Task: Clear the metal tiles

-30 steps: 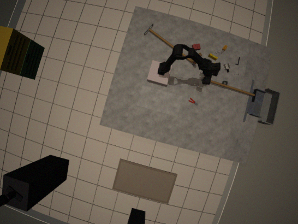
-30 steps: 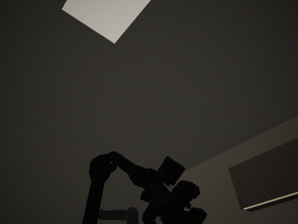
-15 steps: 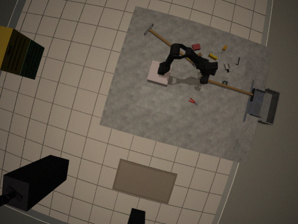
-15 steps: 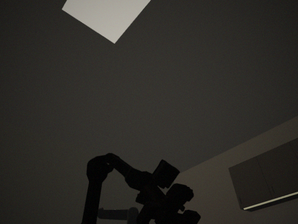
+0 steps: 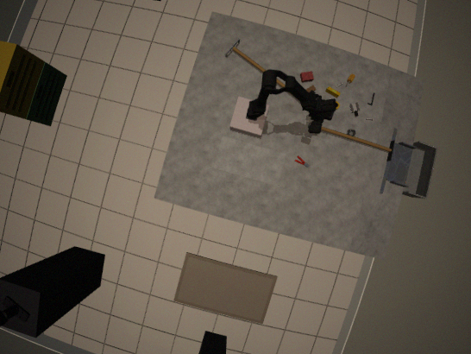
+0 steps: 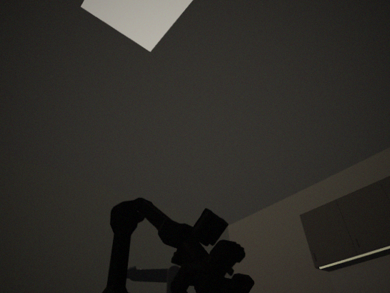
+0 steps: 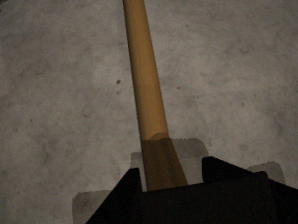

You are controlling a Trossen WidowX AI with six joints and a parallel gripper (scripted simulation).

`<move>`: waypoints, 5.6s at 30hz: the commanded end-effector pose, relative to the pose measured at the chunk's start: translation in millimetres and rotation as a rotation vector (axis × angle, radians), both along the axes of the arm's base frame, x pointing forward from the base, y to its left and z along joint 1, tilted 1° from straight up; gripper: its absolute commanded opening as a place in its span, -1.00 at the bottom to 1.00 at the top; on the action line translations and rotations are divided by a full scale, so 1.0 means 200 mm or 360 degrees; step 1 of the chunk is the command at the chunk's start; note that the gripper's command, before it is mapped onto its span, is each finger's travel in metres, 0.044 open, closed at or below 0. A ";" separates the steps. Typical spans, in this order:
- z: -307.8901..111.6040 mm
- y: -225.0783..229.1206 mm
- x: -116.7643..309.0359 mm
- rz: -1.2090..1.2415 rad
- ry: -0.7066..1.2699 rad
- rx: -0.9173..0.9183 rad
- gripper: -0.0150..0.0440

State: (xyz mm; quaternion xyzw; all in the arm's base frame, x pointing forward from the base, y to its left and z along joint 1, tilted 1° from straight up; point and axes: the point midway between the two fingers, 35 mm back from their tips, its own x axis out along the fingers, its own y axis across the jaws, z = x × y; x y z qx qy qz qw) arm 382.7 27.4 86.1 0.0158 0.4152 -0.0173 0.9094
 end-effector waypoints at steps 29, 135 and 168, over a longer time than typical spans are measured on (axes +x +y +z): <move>-0.04 -0.05 -0.17 -0.0010 -0.0017 -0.0002 -0.49; -0.02 -0.29 0.30 -0.0049 -0.0043 -0.0009 -0.49; 0.01 -0.30 0.53 -0.0050 -0.0050 -0.0010 -0.49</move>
